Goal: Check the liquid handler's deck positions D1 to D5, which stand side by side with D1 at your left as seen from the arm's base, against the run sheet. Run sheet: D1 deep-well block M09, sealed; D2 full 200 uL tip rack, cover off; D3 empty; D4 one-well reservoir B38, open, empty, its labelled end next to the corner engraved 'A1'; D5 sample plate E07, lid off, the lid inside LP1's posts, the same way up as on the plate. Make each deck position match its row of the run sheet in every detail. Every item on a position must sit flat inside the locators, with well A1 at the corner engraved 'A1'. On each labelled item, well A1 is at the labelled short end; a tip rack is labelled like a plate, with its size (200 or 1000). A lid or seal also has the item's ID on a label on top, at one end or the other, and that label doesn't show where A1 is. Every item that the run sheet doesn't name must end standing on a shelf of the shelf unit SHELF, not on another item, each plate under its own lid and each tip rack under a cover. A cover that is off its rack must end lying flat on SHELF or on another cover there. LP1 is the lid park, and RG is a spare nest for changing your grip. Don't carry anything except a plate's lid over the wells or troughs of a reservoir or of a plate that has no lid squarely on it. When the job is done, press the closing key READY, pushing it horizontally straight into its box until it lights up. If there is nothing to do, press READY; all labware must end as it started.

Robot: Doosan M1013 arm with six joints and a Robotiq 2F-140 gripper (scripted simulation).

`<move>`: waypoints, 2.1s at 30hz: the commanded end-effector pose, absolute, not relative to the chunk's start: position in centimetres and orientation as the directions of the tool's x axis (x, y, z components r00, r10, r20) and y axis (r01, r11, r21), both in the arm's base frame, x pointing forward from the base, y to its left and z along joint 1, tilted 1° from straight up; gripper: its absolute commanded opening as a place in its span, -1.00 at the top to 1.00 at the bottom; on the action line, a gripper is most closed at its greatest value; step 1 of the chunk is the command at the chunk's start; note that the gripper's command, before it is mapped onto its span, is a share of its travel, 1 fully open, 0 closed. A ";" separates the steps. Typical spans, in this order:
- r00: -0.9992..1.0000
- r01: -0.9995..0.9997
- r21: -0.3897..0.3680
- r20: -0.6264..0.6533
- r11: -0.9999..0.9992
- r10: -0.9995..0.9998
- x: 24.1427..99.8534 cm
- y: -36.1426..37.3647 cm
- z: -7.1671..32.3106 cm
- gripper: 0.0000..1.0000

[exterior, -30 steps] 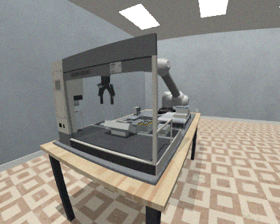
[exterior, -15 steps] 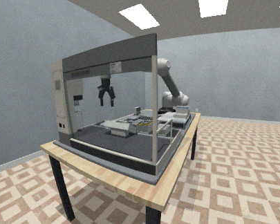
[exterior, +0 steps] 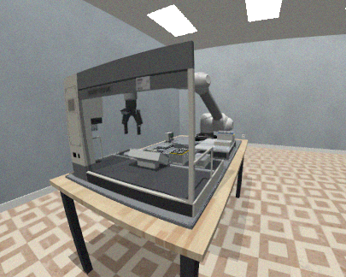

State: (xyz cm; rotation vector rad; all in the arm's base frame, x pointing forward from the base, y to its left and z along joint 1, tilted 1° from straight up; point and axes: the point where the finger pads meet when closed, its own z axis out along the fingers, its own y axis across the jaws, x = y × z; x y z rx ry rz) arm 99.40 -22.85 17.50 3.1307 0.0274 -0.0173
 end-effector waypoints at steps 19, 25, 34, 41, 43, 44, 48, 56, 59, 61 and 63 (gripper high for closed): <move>1.000 0.012 0.012 -0.014 -1.000 0.012 99.3 -23.1 13.6 -0.59; 1.000 0.012 0.012 -0.014 -1.000 0.012 99.3 -23.1 12.9 -0.59; 1.000 0.012 0.012 -0.014 -1.000 0.012 99.3 -23.2 11.4 -0.59; 1.000 0.012 0.012 -0.014 -1.000 0.012 99.3 -23.2 10.4 -0.59; 1.000 0.012 0.012 -0.014 -1.000 0.012 99.3 -23.2 10.2 -0.59; 1.000 0.012 0.012 -0.014 -1.000 0.012 99.3 -23.2 10.1 -0.59; 1.000 0.012 0.012 -0.014 -1.000 0.012 99.3 -23.2 9.4 -0.59; 1.000 0.012 0.012 -0.014 -1.000 0.012 99.2 -23.2 8.1 -0.59; 1.000 0.012 0.012 -0.014 -1.000 0.012 99.2 -23.2 7.9 -0.59; 1.000 0.012 0.012 -0.014 -1.000 0.012 99.2 -23.2 7.6 -0.59; 1.000 0.012 0.012 -0.014 -1.000 0.012 99.2 -23.2 7.2 -0.59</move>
